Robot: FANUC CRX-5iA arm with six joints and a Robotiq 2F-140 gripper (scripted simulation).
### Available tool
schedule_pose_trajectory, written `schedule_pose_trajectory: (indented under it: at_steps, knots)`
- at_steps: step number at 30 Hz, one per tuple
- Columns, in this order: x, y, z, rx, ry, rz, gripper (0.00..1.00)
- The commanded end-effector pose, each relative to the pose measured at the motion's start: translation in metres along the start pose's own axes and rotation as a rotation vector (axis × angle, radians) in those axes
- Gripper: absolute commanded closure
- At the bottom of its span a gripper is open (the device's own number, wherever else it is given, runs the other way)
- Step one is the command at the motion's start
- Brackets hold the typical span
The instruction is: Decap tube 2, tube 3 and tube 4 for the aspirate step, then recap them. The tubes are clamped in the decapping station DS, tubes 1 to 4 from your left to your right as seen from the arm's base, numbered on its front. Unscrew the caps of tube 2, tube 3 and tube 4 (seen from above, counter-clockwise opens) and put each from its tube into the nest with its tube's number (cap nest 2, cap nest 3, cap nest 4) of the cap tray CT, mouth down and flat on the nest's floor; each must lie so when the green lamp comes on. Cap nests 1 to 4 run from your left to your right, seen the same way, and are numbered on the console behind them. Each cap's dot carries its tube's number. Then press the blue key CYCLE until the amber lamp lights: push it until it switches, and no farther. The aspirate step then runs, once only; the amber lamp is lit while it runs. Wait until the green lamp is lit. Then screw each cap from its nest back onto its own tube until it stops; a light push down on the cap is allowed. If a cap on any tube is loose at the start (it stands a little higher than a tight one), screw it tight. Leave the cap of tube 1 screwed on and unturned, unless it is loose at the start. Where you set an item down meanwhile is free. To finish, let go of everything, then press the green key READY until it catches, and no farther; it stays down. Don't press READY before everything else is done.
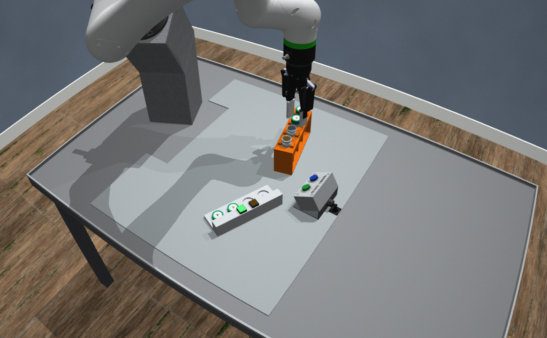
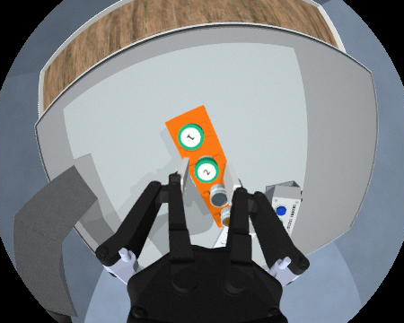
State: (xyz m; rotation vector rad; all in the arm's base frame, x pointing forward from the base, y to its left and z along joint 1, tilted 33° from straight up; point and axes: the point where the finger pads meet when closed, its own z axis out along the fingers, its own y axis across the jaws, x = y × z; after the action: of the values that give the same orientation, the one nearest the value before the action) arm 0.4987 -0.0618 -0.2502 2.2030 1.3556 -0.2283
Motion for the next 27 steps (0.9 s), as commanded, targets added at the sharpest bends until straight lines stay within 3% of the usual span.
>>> schedule_pose_trajectory:
  at_steps: [1, 3, 17, 22, 23, 27]
  knots:
    - [0.0, 0.0, 0.0, -0.001, 0.001, 0.0, 0.65]
    - [0.0, 0.0, 0.0, -0.001, 0.001, 0.0, 0.65]
    - [0.0, 0.0, -0.042, -0.001, 0.001, 0.0, 0.65]
    - [0.0, 0.0, -0.046, -0.001, 0.001, 0.0, 0.65]
    - [-0.008, 0.002, -0.046, -0.001, 0.001, -0.083, 0.71]
    - [-0.032, 0.009, -0.046, -0.002, 0.001, -0.333, 0.71]
